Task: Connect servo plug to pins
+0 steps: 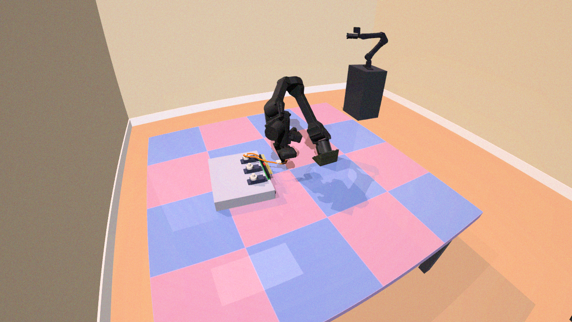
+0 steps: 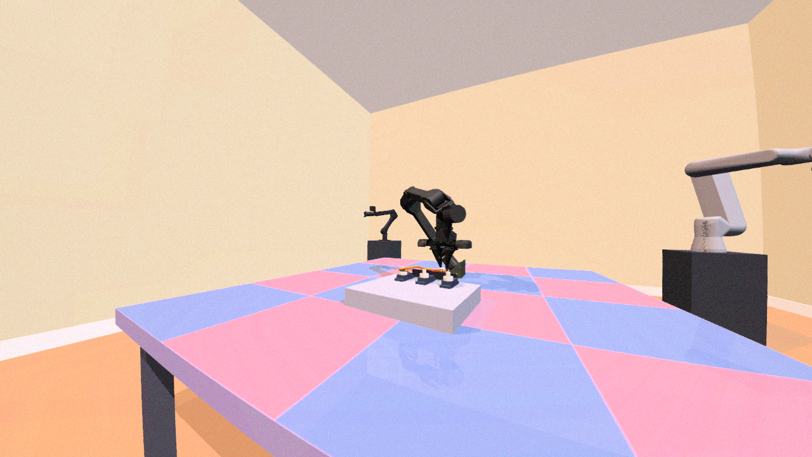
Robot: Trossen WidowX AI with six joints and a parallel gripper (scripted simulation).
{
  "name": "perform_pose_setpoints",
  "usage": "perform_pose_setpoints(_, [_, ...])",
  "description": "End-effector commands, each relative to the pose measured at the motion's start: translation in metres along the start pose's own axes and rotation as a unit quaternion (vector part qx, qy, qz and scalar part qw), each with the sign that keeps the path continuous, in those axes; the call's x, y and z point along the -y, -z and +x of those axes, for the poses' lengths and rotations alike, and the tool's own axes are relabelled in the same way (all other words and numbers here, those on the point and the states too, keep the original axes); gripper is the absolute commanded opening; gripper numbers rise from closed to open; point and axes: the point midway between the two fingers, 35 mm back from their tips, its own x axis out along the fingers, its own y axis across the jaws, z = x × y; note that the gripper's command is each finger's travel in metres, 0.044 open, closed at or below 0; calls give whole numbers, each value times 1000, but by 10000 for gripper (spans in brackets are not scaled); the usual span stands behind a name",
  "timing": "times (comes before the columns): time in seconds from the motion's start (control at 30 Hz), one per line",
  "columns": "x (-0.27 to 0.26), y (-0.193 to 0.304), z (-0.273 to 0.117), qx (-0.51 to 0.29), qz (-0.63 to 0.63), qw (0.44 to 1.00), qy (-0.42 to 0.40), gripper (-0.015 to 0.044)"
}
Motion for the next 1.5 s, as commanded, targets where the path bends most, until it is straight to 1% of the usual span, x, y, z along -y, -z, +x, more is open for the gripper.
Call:
perform_pose_setpoints(0.0, [0,2,3,1,-3,1000,0,0])
perform_pose_setpoints(0.3, [-3,32,0,0,-3,1000,0,0])
perform_pose_setpoints(1.47, [0,41,0,0,-3,1000,0,0])
